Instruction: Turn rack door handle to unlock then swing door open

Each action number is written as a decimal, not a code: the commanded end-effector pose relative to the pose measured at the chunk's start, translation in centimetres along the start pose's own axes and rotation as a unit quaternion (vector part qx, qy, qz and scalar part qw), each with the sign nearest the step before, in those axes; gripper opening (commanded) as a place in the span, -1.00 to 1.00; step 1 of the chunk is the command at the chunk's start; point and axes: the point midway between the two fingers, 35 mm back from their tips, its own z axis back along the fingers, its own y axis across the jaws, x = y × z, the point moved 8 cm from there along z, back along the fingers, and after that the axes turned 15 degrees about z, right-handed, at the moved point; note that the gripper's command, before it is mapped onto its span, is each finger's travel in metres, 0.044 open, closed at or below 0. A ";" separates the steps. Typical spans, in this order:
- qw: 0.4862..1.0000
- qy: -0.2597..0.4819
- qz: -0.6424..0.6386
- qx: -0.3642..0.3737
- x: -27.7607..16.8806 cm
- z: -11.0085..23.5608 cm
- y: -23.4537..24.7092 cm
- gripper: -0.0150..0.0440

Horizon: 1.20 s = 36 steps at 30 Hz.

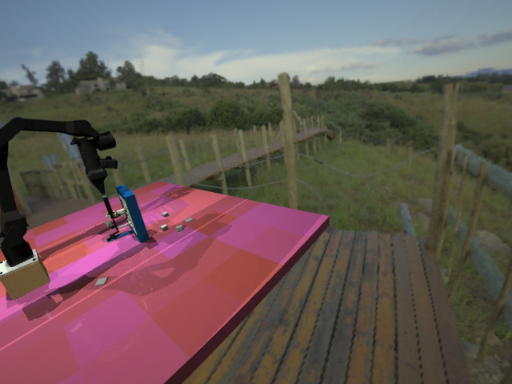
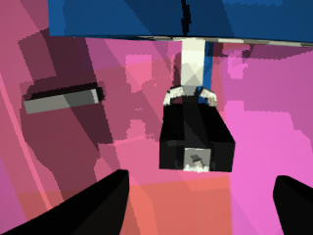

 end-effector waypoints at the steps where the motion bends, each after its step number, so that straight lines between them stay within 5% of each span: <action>1: 1.000 0.001 -0.004 0.002 0.2 -0.3 0.0 0.49; 36: 1.000 0.001 -0.004 0.001 0.2 -6.0 0.0 0.49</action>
